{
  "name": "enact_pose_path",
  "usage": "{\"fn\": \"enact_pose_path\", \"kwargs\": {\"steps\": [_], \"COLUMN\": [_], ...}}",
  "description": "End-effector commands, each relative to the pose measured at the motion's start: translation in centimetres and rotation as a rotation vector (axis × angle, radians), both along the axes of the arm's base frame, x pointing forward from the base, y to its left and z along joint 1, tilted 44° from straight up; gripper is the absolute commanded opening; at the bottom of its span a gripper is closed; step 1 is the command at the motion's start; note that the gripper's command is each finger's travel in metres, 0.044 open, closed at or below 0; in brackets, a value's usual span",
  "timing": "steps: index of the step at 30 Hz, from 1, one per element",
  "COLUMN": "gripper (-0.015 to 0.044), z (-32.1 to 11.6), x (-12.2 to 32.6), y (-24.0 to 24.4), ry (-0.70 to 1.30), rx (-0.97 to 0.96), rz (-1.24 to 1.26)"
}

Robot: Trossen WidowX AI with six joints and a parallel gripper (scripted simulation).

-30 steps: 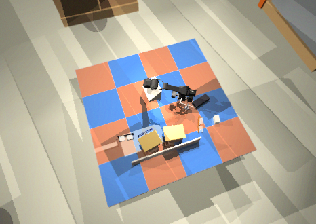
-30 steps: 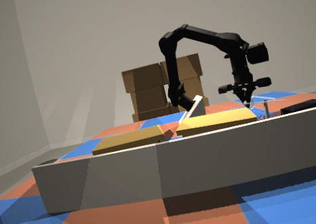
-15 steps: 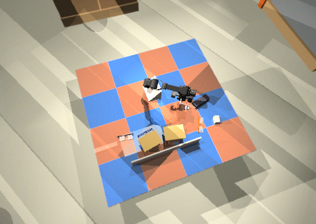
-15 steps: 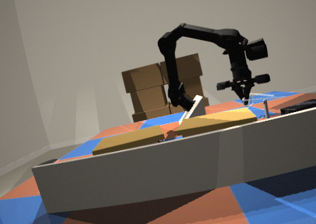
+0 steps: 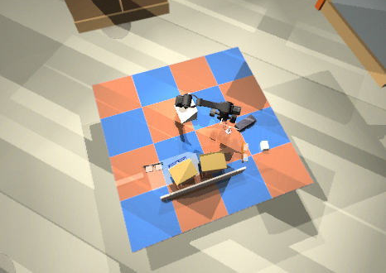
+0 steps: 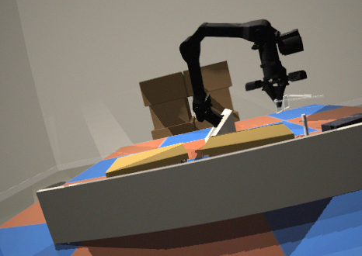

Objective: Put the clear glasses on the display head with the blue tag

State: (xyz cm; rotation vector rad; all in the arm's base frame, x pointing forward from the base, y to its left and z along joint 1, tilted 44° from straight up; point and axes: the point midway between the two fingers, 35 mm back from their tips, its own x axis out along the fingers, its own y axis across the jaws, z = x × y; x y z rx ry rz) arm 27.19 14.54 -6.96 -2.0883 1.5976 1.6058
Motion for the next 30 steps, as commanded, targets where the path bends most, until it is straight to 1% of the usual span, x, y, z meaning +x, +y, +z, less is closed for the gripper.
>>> {"fn": "enact_pose_path", "kwargs": {"steps": [1,10,17,30], "gripper": [0.0000,0.0000,0.0000,0.0000], "z": [0.4,1.2,0.8,-3.2], "x": [1.0,3.3,3.4,2.9], "y": [-0.2,-1.3,-1.7,-5.5], "ry": [-0.088,-0.319,-0.324,-0.325], "rx": [-0.006,-0.035,-0.035,-0.037], "rz": [-0.093,-0.347,-0.352,-0.351]}}
